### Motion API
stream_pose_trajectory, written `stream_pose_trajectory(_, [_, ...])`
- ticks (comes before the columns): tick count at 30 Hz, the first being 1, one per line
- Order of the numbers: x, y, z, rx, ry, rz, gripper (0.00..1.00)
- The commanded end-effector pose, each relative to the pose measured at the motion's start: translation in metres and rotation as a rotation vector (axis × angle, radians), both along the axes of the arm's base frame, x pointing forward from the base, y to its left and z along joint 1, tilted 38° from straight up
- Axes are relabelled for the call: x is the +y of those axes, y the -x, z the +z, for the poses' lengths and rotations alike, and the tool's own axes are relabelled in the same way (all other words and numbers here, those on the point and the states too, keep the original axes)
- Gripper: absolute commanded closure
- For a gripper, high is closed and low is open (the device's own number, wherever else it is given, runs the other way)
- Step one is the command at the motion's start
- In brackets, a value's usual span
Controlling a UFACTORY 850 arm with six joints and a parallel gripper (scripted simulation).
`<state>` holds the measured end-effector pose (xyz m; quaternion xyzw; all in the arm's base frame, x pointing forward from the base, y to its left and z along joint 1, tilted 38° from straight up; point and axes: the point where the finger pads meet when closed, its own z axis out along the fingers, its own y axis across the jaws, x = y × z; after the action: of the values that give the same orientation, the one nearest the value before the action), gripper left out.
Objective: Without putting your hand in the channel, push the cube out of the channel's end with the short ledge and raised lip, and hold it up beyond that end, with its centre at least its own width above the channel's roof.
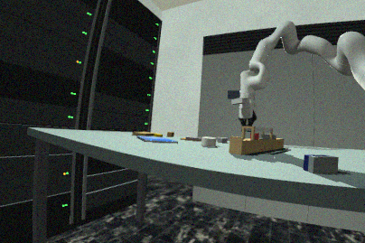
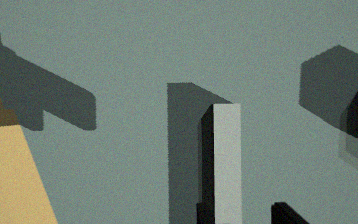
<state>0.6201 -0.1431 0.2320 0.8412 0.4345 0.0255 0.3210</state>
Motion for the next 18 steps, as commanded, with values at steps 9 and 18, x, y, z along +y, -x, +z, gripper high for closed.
stream_pose_trajectory(9, [-0.022,-0.017,-0.033,-0.005,0.002,0.001,0.61])
stream_pose_trajectory(18, [-0.028,-0.020,-0.042,-0.005,0.002,0.001,0.61])
